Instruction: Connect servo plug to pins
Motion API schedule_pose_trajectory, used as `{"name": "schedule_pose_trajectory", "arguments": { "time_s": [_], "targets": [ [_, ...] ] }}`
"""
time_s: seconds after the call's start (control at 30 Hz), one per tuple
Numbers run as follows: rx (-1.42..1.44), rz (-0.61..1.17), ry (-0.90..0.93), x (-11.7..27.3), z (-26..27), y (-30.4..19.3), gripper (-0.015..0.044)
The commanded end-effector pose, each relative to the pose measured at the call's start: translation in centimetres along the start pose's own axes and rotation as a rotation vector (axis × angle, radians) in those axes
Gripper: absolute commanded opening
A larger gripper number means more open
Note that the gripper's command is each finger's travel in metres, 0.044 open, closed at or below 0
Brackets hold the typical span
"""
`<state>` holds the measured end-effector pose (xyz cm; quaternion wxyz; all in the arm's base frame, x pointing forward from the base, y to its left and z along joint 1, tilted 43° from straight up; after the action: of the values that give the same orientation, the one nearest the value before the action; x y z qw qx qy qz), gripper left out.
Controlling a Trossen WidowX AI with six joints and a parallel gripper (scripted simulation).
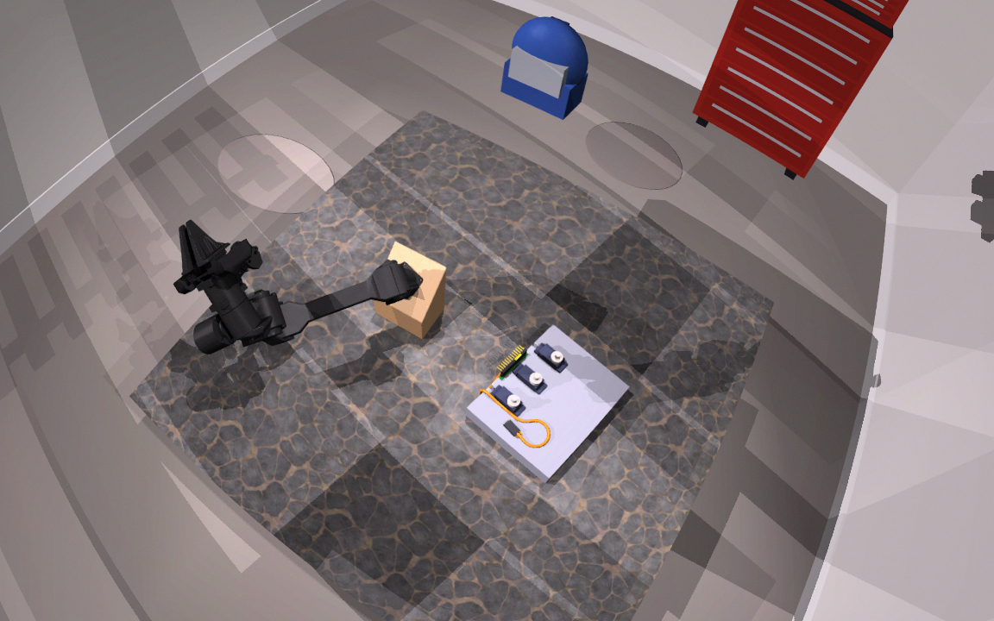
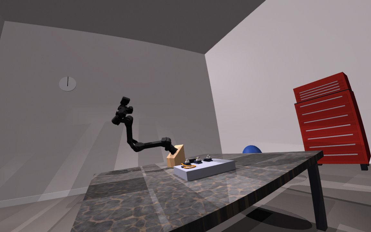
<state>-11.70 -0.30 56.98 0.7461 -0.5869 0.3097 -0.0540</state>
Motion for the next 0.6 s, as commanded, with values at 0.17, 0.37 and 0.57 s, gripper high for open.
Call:
{"name": "schedule_pose_trajectory", "arguments": {
  "time_s": [0.17, 0.37, 0.57],
  "targets": [
    [-0.216, 0.086, 0.134, 0.2, 4.2, 0.4, 0.0115],
    [-0.366, 0.170, 0.228, 0.8, 7.1, 0.6, 0.0115],
    [-0.506, 0.269, 0.316, 1.8, 10.0, 0.8, 0.0115]
  ]
}}
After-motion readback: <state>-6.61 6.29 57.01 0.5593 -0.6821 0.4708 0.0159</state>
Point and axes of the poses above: the point midway between the two fingers, 35 mm back from their tips, its own x axis back along the fingers, its own z axis across the jaws, y = z × x, the point moved 4 cm from there along x, back along the fingers, and after that the axes turned 9 degrees about -x, right-handed, at the moved point
